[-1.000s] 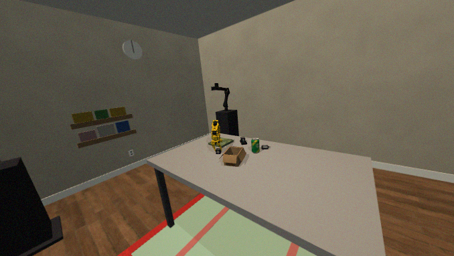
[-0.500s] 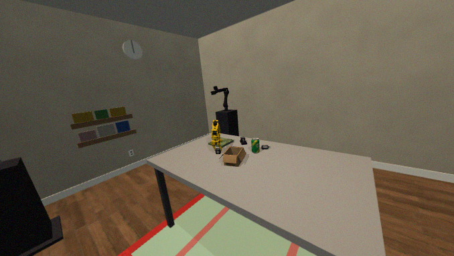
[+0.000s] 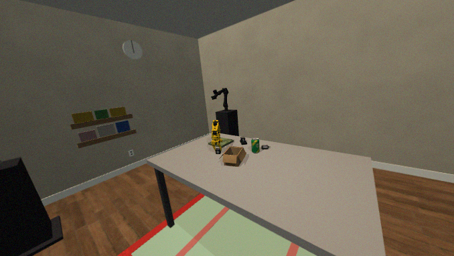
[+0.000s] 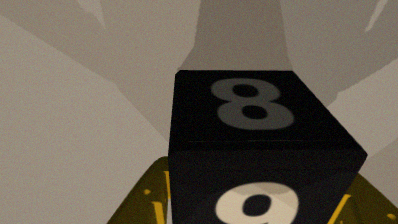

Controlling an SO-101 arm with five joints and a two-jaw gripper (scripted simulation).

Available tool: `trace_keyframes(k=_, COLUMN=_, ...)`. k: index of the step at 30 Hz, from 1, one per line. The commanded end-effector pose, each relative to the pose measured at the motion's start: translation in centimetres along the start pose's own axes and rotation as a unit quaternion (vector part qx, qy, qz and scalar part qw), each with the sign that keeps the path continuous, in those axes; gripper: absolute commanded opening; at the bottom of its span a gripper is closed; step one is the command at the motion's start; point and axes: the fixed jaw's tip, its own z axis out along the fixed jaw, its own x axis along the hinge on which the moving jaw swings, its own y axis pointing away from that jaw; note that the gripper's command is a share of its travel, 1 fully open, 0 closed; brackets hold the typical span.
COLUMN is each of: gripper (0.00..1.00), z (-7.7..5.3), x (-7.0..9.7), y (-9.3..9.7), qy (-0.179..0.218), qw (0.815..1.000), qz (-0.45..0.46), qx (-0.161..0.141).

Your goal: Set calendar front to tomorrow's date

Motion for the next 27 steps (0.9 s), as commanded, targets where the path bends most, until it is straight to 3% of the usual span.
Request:
trace_keyframes(k=1, gripper=0.22, z=0.50, x=-0.38, y=-0.16, qy=-0.012, qw=1.000, qz=0.000, qx=-0.001)
trace_keyframes(k=17, gripper=0.02, z=0.50, x=-0.38, y=-0.16, qy=-0.012, qw=1.000, qz=0.000, qx=-0.001)
trace_keyframes(k=27, gripper=0.00, z=0.50, x=-0.38, y=-0.16, qy=-0.012, qw=1.000, qz=0.000, qx=-0.001)
